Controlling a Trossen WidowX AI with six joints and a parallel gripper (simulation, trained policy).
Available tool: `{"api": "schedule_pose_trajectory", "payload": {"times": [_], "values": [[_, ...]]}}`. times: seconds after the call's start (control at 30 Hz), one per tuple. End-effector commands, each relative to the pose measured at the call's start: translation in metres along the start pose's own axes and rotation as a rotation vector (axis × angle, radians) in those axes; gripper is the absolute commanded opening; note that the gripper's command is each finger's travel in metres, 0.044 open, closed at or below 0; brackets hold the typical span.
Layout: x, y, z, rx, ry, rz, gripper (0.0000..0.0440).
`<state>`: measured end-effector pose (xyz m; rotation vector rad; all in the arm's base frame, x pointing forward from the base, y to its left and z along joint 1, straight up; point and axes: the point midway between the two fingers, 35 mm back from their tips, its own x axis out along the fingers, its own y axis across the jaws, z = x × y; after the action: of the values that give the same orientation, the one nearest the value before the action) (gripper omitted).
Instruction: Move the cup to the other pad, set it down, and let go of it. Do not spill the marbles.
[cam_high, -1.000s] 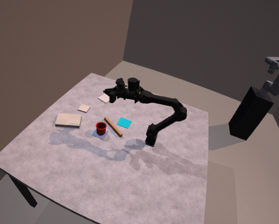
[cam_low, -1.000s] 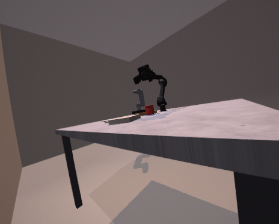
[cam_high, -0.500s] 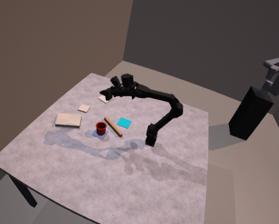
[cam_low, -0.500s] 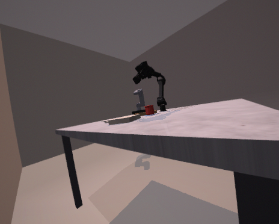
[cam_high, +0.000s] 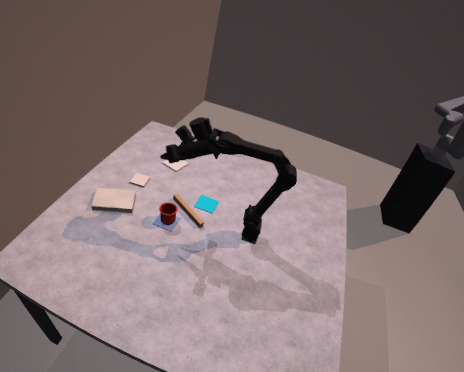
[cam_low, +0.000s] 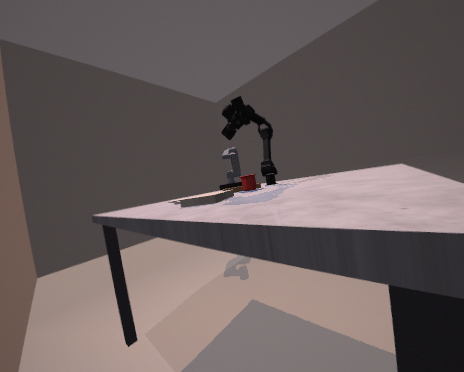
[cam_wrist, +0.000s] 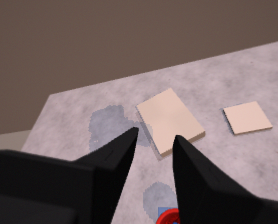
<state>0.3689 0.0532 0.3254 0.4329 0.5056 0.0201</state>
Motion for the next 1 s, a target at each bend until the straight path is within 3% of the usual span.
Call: {"api": "schedule_pose_trajectory", "payload": {"times": [0.0,0.97], "values": [[0.003,0.005,-0.001,0.043,0.042,-0.007,0.0127],[0.029,0.007,-0.037,0.349,0.377,-0.234,0.0118]]}}
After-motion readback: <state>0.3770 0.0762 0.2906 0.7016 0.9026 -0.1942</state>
